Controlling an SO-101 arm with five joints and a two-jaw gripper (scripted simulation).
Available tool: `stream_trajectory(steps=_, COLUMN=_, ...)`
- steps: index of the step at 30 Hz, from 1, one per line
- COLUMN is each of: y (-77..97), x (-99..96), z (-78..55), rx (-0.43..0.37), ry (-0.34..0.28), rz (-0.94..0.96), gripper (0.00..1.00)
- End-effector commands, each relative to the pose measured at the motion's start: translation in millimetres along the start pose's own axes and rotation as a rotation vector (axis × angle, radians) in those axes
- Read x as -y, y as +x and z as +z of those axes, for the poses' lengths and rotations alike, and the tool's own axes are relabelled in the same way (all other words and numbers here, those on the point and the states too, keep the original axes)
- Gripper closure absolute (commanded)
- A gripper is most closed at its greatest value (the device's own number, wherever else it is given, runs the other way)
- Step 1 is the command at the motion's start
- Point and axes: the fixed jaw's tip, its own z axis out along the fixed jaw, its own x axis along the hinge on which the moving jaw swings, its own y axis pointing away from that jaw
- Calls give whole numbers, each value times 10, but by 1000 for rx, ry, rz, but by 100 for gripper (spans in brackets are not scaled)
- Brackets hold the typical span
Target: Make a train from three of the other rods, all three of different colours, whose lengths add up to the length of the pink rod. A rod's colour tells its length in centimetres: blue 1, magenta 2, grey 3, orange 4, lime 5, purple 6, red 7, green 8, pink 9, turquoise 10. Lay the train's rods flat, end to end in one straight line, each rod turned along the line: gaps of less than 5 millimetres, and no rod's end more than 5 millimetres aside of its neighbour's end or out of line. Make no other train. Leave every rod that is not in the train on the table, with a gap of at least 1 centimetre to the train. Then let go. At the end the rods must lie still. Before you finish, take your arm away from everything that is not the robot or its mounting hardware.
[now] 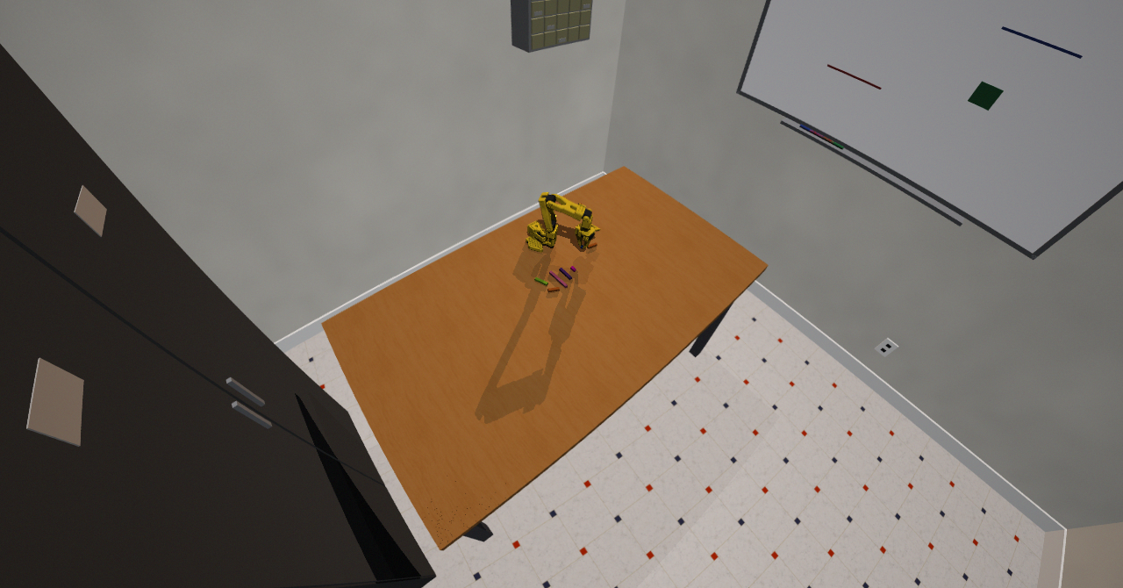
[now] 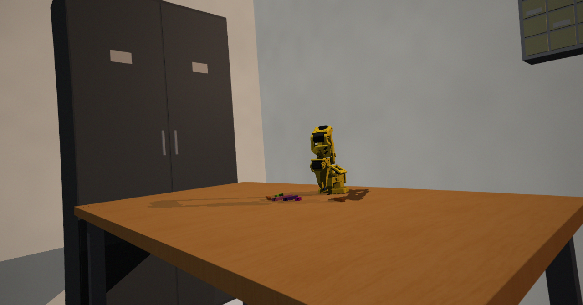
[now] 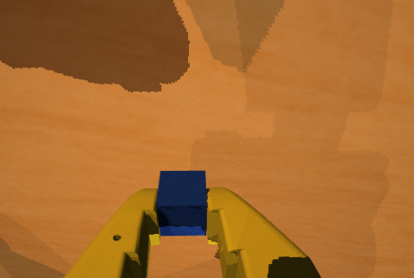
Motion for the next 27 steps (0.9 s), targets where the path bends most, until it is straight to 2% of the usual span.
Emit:
stream_trajectory(steps=1, y=7, x=157, z=-121, rx=41, ry=86, rz=128, gripper=100)
stream_trajectory(steps=5, y=74, x=194, z=-108, rx=44, ry=85, rz=261, gripper=100)
stream_trajectory(steps=7, y=74, x=194, z=-108, rx=44, ry=85, rz=261, gripper=100)
stream_trajectory(steps=19, y=285, x=291, z=-69, rx=50, ry=83, rz=657, gripper=100)
stream_trajectory(steps=27, y=312, x=300, z=-64, rx=51, ry=82, rz=704, gripper=100)
